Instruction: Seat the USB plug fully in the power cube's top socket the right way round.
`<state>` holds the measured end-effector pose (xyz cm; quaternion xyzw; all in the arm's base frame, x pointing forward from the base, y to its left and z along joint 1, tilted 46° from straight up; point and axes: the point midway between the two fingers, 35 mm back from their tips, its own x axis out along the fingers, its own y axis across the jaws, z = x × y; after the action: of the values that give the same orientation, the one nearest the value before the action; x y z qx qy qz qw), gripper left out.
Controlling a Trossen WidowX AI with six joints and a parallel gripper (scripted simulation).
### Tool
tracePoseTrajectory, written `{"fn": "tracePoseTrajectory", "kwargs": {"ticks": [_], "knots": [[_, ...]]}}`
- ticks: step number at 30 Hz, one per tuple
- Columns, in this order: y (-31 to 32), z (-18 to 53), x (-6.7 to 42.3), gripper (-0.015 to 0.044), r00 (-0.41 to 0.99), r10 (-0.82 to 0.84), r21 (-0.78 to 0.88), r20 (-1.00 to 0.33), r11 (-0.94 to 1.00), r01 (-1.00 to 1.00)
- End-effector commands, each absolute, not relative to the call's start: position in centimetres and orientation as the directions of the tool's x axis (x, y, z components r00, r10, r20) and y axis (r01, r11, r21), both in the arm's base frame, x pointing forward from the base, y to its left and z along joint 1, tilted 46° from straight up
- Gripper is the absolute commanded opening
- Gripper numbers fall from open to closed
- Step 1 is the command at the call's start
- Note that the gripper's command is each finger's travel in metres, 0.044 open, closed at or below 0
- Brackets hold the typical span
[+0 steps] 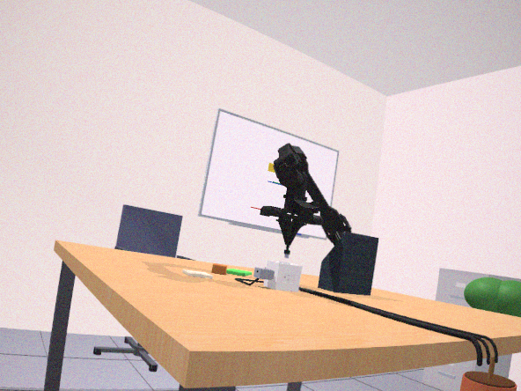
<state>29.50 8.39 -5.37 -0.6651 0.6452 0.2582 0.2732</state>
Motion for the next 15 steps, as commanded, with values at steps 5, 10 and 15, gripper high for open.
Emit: {"fn": "tracePoseTrajectory", "kwargs": {"ticks": [5, 10, 15], "knots": [[8.28, -5.43, 29.54, 0.0000, 0.037, -0.720, -0.038, -0.693, -0.015, -0.999], [8.22, -5.45, 29.54, 0.0000, 0.037, -0.721, -0.039, -0.692, -0.014, -0.999], [8.15, -5.47, 29.54, 0.0000, 0.037, -0.721, -0.041, -0.692, -0.013, -0.999]]}}
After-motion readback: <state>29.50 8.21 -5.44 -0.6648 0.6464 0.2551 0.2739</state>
